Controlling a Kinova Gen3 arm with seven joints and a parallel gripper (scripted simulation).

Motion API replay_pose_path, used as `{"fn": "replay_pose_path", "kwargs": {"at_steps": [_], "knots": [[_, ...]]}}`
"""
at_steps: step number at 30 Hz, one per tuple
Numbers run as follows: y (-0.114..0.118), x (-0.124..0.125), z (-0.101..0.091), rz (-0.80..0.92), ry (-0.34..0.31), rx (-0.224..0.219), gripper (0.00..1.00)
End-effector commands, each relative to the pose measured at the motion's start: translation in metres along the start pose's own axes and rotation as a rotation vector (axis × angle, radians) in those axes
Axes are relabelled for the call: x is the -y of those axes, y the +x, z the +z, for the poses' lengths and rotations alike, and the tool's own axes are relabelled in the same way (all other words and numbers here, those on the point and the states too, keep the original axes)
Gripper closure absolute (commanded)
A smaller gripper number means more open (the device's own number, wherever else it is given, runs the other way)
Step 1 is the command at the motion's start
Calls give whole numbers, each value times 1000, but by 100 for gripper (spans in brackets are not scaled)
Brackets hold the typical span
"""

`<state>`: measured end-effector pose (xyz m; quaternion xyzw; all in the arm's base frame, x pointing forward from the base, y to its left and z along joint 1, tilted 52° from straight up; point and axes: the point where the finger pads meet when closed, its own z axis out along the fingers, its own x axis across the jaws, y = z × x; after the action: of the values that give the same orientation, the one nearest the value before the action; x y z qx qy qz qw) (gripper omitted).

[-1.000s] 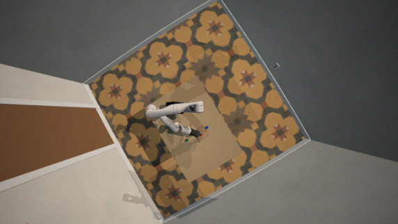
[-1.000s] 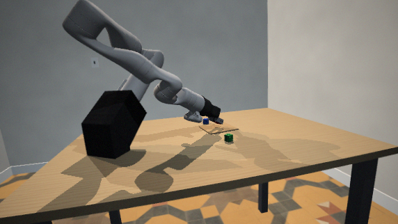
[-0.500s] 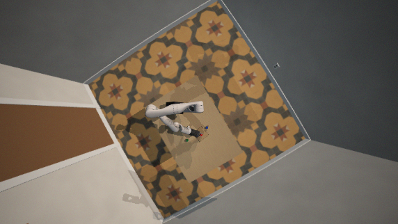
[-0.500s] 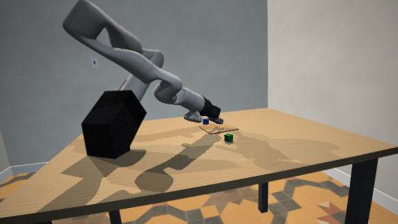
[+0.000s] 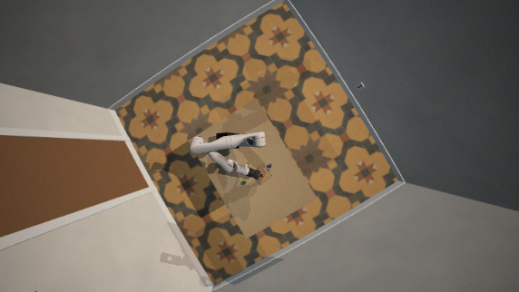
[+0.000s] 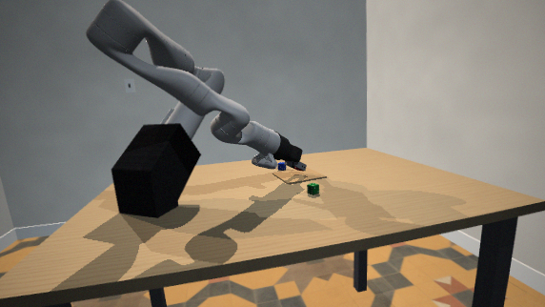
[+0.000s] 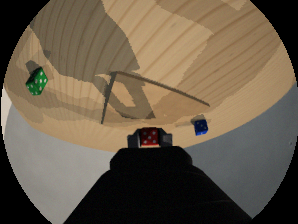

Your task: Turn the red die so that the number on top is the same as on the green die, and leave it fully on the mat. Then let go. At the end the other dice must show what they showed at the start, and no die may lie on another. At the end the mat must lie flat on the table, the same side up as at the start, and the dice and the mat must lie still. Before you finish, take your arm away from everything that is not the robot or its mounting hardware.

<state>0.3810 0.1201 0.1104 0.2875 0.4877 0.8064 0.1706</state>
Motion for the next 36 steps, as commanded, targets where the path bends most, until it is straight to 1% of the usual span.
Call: {"fn": "replay_pose_path", "kwargs": {"at_steps": [1, 13, 36], "knots": [[1, 2, 1, 2, 1, -3, 51], [1, 6, 4, 2, 1, -3, 51], [1, 6, 4, 2, 1, -3, 51]]}}
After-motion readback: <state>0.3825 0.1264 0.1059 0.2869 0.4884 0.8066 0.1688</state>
